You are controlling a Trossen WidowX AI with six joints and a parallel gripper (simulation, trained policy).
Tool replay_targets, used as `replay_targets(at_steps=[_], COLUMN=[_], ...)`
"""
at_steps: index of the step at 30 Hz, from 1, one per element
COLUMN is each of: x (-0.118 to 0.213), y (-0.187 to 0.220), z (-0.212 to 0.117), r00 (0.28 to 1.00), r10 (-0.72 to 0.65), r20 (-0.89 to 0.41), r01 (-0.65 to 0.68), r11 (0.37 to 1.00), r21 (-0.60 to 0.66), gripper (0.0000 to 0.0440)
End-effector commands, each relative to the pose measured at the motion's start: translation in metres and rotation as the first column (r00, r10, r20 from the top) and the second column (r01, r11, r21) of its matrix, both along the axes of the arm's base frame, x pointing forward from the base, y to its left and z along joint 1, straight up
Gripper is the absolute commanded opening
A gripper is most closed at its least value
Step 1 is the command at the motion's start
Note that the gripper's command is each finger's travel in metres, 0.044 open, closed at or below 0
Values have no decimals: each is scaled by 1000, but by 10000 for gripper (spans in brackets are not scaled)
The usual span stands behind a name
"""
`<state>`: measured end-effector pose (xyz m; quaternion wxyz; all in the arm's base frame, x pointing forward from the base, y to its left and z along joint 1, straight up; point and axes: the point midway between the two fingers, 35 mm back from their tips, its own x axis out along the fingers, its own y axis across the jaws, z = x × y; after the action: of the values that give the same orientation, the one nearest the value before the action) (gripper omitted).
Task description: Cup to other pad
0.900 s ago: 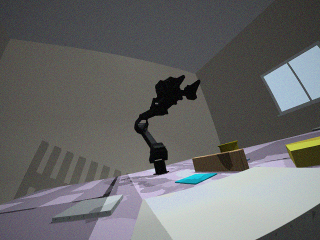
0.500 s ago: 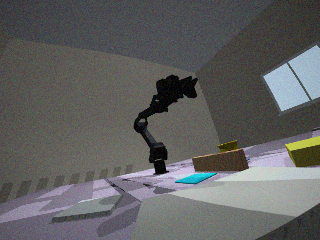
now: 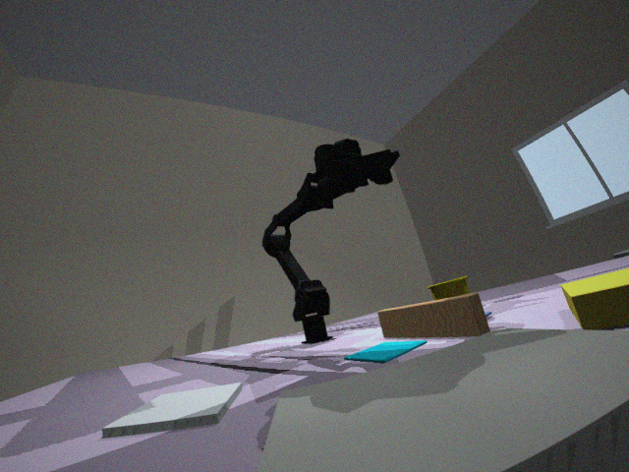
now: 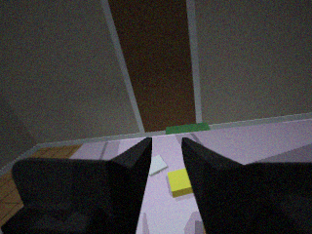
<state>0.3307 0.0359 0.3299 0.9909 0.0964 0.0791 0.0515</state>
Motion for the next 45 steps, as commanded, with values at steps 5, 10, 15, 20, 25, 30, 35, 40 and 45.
replay_targets(at_steps=[5,10,15,20,25,30,35,40,45], x=[7,11,15,19,23,26,29,32,34], y=[8,14,20,26,32,38,44,49,54], z=[2,2,2,1,0,-3,-6,-10,-16], r00=[997,991,981,967,947,923,892,856,813], r10=[7,13,18,22,25,26,26,23,18], r20=[-72,-131,-192,-256,-320,-385,-451,-517,-582], r01=[-1,3,16,38,68,107,154,210,273], r11=[998,993,985,973,959,942,921,897,872], r21=[69,122,174,226,275,319,358,388,407], gripper=[134,140,145,150,155,159,162,164,165])
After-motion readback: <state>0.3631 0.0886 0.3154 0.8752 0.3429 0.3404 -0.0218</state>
